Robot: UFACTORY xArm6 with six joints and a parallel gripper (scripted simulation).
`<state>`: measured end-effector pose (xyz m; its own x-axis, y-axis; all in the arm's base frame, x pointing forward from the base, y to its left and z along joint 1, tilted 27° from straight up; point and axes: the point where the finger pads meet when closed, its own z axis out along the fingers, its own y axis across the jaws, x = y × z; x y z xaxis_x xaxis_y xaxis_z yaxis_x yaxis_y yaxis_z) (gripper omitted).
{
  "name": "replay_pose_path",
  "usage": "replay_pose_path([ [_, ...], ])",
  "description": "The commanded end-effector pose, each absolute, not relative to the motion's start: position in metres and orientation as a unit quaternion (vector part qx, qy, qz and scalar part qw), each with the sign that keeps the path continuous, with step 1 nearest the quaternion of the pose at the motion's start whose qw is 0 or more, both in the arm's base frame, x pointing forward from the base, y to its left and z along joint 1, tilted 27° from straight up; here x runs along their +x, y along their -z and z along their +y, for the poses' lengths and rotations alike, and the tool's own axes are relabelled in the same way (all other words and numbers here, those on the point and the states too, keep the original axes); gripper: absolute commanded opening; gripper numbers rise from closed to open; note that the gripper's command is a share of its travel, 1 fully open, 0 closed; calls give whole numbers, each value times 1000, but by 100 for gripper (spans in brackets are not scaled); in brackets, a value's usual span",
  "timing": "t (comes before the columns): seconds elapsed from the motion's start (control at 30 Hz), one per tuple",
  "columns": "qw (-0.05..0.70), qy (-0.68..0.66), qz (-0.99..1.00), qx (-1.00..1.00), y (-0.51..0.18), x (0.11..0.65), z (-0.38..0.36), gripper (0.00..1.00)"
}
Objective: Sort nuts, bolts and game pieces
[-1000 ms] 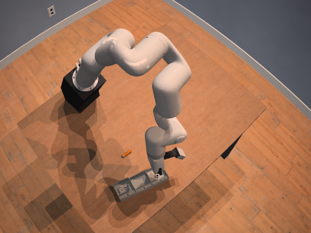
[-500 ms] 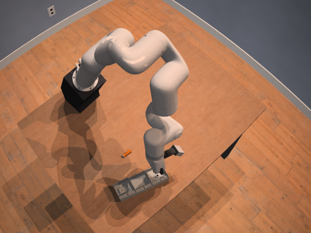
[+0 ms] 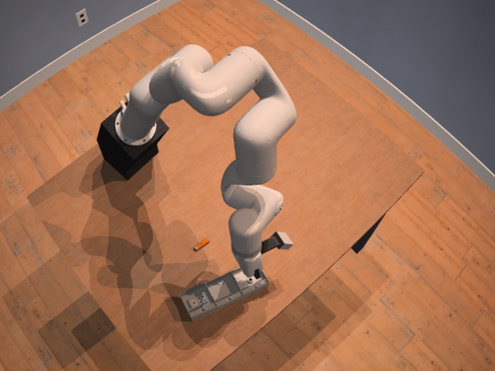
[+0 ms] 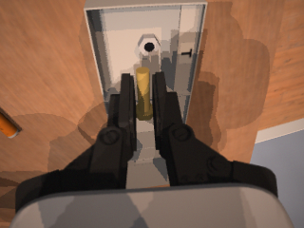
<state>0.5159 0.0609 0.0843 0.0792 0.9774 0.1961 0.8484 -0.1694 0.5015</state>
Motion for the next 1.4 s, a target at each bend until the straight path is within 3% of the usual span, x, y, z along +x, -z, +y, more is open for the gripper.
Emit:
replay_pose_path([
  [0.0, 110, -210, 637, 734, -86, 517, 61, 0],
  [1.37, 110, -210, 637, 734, -66, 529, 63, 0],
])
